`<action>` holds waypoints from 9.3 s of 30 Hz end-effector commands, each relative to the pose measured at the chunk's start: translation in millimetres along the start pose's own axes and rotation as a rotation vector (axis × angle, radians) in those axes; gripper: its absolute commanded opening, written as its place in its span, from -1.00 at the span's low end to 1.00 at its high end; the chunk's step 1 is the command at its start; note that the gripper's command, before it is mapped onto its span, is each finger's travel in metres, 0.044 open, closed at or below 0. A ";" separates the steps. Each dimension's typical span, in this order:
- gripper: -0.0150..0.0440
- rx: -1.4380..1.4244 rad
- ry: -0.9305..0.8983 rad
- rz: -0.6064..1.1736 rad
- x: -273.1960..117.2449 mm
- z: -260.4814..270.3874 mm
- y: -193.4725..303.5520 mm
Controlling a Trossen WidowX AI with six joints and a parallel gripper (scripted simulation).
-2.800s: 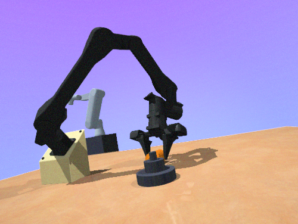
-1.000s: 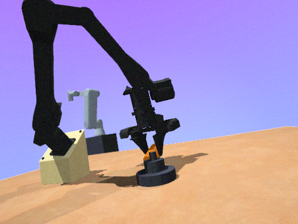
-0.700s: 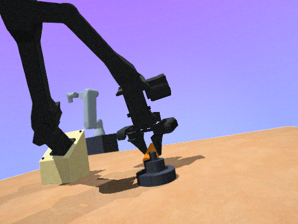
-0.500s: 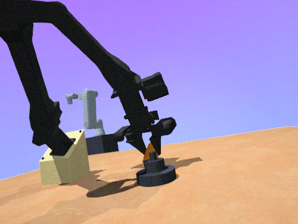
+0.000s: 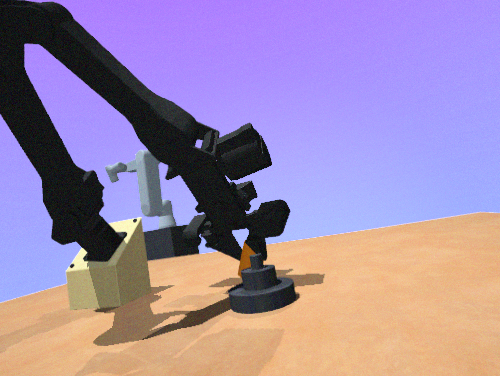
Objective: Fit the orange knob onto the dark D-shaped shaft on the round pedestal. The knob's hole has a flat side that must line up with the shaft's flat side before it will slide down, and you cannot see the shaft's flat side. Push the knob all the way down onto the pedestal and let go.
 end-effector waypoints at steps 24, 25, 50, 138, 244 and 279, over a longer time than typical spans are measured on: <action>0.39 -0.006 -0.034 -0.179 -4.3 -2.2 13.2; 0.39 -0.006 -0.034 -0.179 -4.3 -2.2 13.2; 1.00 -0.006 -0.034 -0.179 -4.3 -2.2 13.2; 1.00 1.242 0.495 0.437 -46.8 5.4 -22.6; -0.49 1.241 0.480 0.427 -103.5 -19.0 -47.2; -0.49 1.242 0.502 0.437 -105.1 -81.7 22.6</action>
Point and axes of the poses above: the point midway between the two fingers, 35 mm back from their tips, its own x axis out along the fingers, its own z axis across the jaws, y = z × x, the point moved 1 cm from there along -x, back along the fingers, and after that the axes turned 11 degrees about x, right-handed, at the moved point
